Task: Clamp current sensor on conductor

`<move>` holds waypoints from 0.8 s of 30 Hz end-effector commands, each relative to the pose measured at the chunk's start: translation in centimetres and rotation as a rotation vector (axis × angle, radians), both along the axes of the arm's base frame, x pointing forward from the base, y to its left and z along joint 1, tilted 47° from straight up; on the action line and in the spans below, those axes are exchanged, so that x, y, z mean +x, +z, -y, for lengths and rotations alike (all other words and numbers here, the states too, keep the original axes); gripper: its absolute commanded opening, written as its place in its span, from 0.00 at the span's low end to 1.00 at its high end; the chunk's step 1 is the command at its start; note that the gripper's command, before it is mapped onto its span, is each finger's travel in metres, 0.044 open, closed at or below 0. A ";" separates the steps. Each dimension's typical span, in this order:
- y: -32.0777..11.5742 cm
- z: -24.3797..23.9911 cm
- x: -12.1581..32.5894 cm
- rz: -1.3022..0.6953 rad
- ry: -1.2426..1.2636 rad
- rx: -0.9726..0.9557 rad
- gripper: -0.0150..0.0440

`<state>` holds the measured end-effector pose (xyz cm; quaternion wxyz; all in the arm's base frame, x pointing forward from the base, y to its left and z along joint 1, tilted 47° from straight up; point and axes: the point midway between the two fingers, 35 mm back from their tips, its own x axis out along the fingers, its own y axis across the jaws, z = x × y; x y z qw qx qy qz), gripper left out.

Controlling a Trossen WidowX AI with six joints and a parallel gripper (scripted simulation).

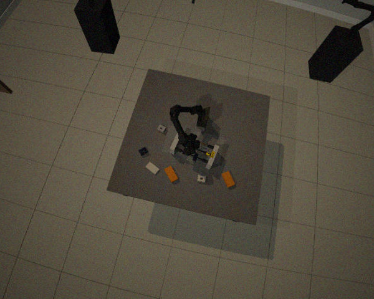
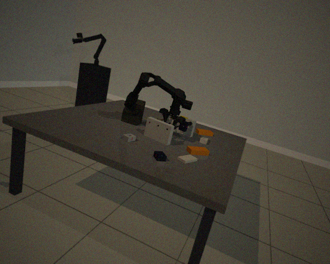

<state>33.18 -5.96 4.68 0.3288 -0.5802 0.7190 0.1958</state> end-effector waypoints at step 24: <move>1.4 -2.3 0.5 0.020 0.014 -0.004 1.00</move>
